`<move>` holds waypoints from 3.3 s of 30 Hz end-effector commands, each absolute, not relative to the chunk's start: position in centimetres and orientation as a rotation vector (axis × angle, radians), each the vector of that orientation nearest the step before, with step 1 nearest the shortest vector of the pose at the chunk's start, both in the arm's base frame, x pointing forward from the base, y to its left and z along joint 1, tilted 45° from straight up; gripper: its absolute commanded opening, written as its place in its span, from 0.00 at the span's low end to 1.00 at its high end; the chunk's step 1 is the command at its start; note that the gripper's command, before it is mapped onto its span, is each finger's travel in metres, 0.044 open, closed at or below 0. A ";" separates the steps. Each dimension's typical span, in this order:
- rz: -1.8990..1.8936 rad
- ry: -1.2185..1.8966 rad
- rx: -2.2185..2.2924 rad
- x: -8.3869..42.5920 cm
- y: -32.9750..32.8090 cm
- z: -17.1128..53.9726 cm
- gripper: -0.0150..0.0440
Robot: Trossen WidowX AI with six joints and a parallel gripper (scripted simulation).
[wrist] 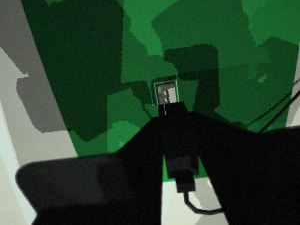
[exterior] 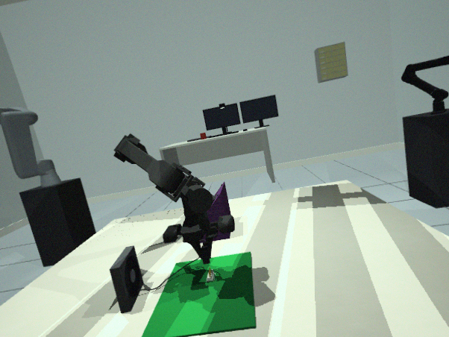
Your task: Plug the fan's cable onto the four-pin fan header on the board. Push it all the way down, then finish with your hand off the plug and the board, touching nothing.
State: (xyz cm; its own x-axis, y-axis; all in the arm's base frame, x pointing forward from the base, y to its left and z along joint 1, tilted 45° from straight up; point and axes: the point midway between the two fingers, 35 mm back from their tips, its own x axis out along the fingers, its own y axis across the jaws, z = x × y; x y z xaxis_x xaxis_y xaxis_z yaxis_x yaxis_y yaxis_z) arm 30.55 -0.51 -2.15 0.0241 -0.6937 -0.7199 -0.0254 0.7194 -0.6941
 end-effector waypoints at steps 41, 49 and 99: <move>-0.572 1.474 -0.635 30.7 -2.4 -3.9 0.25; -0.572 1.474 -0.635 30.7 -2.5 -4.1 0.25; -0.572 1.473 -0.636 30.7 -3.6 -5.2 0.69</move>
State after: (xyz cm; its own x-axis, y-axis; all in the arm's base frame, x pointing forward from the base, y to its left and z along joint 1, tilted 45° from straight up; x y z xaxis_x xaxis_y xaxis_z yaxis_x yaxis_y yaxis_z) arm 30.72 -3.56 -5.21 0.0259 -0.6983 -0.7154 -0.0327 0.7146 -0.6987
